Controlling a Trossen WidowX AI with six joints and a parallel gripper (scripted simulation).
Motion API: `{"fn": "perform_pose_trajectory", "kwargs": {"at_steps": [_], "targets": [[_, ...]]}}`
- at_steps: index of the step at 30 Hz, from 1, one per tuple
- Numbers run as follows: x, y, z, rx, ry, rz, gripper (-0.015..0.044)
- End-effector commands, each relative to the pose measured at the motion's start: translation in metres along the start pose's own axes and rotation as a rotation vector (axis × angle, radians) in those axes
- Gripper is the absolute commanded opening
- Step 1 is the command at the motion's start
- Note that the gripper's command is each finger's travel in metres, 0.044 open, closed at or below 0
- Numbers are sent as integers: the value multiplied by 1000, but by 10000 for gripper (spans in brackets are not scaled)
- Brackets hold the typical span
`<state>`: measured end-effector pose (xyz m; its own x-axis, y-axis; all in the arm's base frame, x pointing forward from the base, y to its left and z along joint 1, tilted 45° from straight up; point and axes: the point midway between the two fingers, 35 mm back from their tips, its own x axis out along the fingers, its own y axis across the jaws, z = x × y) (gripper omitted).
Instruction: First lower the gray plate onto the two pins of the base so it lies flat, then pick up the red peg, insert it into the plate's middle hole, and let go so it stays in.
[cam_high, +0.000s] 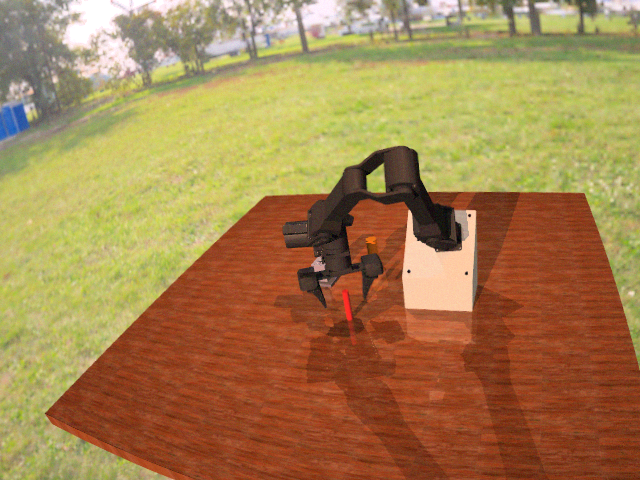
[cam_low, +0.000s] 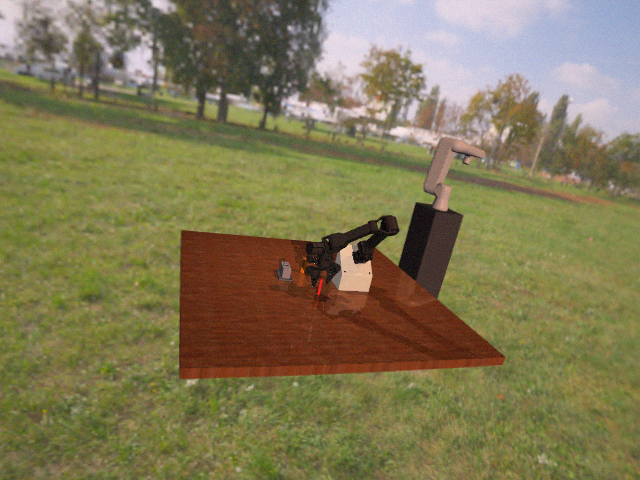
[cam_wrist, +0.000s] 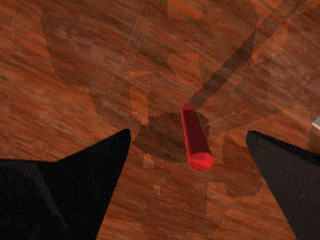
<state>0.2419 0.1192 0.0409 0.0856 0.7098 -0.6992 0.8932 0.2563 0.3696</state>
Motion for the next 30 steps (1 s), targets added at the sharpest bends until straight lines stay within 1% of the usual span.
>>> {"fn": "perform_pose_trajectory", "kwargs": {"at_steps": [1,2,17,24,30], "targets": [[7,-4,1,17,1,-11,440],[8,-4,1,17,1,-11,440],[8,-4,1,17,1,-11,46],[8,-4,1,17,1,-11,0],[3,-3,2,16,-2,-12,0]]}}
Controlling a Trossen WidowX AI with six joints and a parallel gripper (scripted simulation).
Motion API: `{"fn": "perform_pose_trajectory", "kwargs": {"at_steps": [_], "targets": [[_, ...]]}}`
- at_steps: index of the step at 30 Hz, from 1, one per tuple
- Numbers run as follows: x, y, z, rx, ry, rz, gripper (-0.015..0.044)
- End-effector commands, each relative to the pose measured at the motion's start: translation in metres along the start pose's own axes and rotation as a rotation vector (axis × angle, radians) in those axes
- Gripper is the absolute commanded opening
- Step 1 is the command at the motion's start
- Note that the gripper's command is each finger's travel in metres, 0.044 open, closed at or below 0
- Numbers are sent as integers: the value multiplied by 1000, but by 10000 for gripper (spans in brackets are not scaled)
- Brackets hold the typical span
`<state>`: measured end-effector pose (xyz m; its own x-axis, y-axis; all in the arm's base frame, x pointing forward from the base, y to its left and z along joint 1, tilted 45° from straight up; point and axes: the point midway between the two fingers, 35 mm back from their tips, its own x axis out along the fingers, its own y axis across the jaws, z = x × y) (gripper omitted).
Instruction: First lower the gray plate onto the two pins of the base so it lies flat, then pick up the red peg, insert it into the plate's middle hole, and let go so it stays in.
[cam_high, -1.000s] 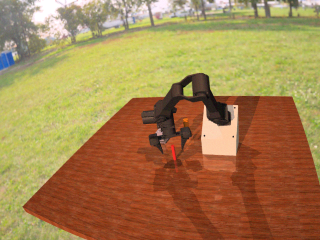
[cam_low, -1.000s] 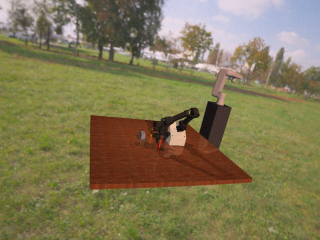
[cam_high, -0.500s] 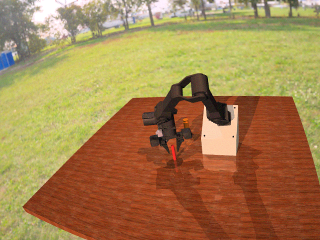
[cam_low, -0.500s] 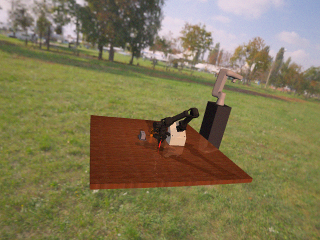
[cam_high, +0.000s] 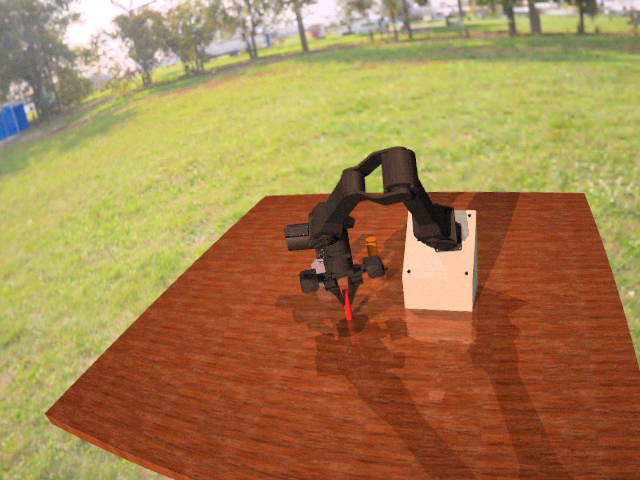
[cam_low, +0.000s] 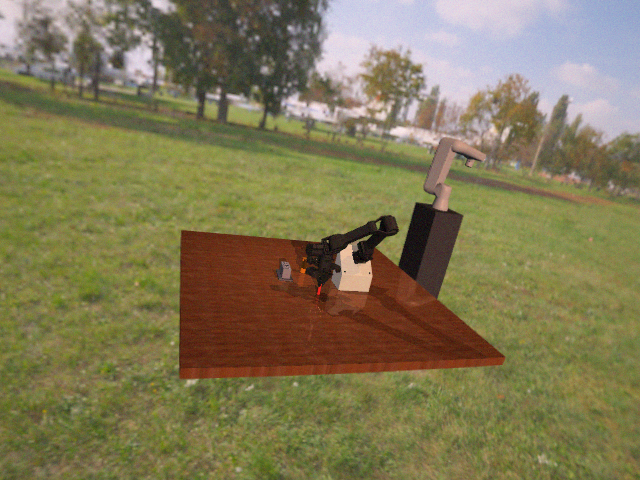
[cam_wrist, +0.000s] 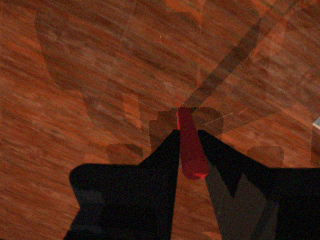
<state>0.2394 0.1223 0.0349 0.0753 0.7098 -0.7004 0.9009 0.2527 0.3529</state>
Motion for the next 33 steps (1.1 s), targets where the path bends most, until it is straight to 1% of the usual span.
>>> {"fn": "perform_pose_trajectory", "kwargs": {"at_steps": [1,26,27,33], "targets": [[-5,1,2,0,-6,-2,0],[-82,3,13,1,-14,-8,0],[-70,1,13,14,-8,-14,0],[-73,9,26,13,-11,-14,0]]}}
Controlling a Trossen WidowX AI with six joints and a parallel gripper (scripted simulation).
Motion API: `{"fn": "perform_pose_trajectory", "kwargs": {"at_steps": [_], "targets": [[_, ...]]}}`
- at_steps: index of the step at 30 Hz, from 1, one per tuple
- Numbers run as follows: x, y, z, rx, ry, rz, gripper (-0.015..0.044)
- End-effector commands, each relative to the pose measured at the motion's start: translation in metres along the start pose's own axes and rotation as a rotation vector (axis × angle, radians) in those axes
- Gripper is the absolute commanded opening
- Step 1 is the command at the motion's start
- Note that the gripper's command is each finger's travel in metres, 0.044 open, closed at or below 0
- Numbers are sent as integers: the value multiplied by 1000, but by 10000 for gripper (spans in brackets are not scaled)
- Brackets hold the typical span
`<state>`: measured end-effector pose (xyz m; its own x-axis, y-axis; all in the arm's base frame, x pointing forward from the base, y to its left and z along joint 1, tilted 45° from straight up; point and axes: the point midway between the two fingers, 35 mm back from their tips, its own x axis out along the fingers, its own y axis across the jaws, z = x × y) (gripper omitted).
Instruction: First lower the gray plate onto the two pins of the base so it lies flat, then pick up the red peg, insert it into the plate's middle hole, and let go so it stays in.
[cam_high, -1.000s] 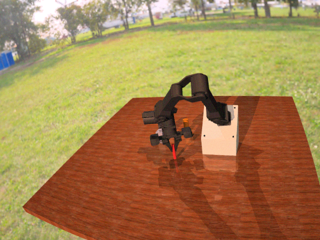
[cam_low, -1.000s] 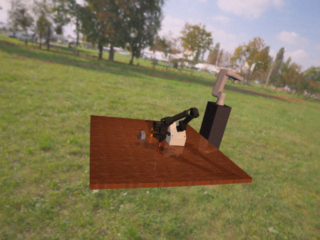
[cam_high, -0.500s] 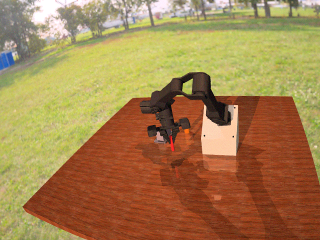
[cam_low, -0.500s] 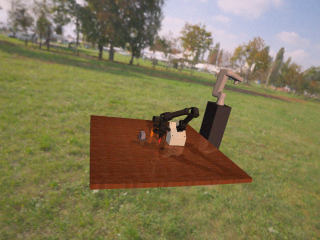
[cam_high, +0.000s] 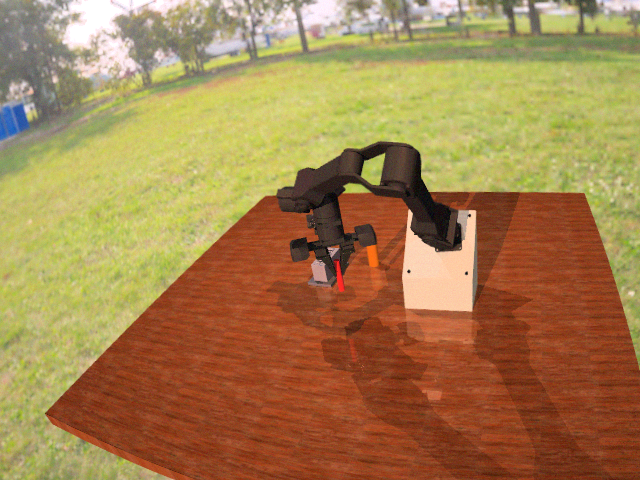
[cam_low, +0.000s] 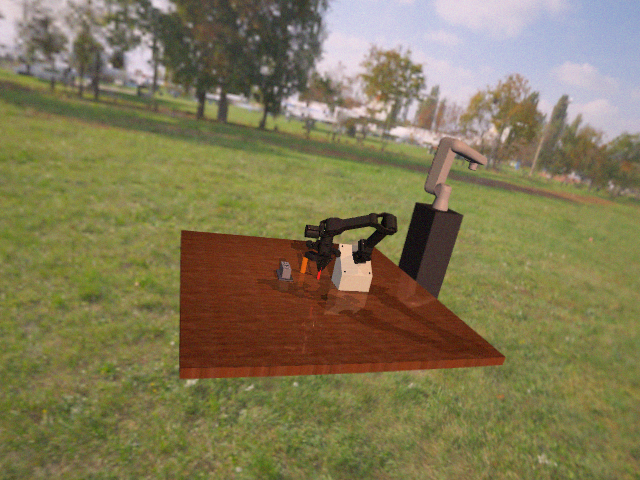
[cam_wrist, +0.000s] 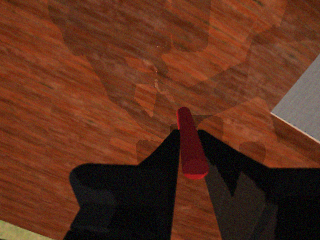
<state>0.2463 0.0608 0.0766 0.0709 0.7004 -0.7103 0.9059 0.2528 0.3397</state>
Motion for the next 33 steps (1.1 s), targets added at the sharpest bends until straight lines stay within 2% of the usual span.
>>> {"fn": "perform_pose_trajectory", "kwargs": {"at_steps": [1,33], "targets": [[-1,5,11,2,-1,-4,0],[-7,31,101,-5,-10,-1,0]]}}
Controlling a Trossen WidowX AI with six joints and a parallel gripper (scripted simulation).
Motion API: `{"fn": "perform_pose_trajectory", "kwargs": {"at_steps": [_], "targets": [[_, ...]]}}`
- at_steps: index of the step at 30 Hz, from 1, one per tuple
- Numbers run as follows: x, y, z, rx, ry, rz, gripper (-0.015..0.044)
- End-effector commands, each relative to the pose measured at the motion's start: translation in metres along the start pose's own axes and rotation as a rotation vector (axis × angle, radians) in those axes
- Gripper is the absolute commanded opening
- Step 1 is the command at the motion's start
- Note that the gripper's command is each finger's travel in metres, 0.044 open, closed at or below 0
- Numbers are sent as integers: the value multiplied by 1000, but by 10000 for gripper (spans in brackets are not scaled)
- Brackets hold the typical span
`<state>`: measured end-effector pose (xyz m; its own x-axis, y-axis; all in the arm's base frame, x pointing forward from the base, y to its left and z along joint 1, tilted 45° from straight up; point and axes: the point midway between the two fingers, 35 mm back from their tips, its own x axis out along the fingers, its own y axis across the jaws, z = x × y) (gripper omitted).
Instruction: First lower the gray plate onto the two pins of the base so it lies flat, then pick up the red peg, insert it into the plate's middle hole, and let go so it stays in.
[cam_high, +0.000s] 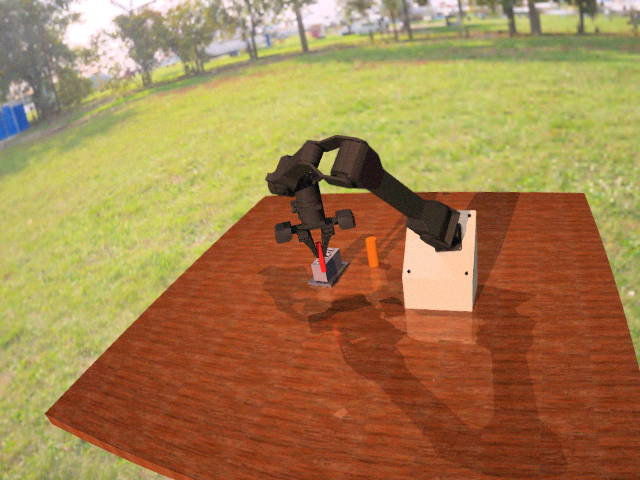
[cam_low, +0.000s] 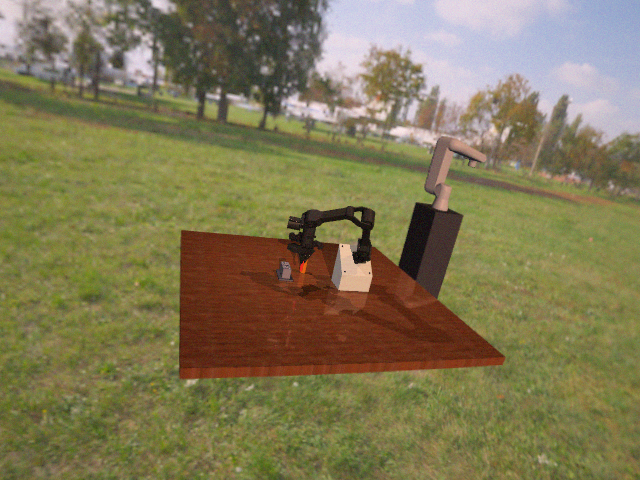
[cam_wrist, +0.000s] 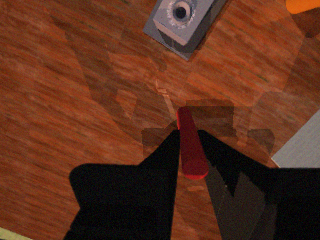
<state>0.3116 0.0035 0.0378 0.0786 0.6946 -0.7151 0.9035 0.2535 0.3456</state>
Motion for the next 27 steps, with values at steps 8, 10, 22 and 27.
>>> {"fn": "perform_pose_trajectory", "kwargs": {"at_steps": [8,10,22,27], "targets": [[1,1,37,-2,0,-3,0],[1,1,43,-3,1,-3,0],[4,-2,81,-7,2,-1,0],[5,-5,96,-9,2,0,0]]}}
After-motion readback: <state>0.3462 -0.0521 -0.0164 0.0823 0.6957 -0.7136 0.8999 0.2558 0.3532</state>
